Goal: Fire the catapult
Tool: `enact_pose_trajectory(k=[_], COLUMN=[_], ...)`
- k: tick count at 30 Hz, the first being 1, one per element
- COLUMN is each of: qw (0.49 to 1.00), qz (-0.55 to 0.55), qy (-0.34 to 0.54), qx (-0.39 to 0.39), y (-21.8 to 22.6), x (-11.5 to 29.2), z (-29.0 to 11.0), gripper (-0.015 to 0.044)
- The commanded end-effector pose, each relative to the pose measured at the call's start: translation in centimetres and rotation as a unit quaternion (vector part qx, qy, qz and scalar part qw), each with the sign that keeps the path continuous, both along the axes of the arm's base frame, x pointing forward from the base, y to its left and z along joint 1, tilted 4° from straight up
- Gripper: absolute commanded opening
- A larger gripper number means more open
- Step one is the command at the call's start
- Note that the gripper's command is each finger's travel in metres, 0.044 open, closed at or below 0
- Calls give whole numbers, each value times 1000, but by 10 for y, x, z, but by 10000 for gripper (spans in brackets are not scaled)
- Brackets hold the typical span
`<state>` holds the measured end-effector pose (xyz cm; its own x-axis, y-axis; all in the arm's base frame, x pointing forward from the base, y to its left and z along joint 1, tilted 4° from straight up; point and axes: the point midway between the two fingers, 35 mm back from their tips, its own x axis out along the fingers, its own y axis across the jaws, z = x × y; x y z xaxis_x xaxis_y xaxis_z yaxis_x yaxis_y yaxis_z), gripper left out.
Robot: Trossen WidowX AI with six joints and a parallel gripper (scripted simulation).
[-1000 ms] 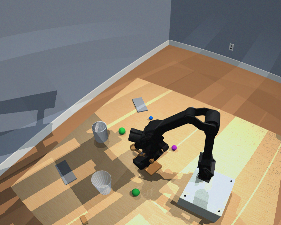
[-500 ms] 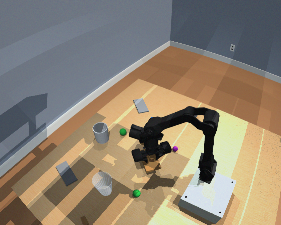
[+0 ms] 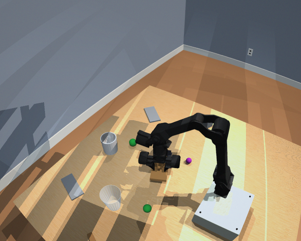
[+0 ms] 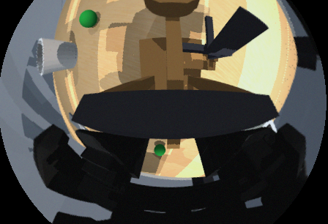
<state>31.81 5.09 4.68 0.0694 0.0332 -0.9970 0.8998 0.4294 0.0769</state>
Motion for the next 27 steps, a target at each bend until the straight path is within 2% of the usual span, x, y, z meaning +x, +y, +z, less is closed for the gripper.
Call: enact_pose_trajectory(k=[1, 27], qw=[1000, 1000], qz=[-21, -21], qy=[-5, -5], qx=[4, 4], y=[1, 3], x=[8, 12], z=[4, -31], gripper=[0, 0])
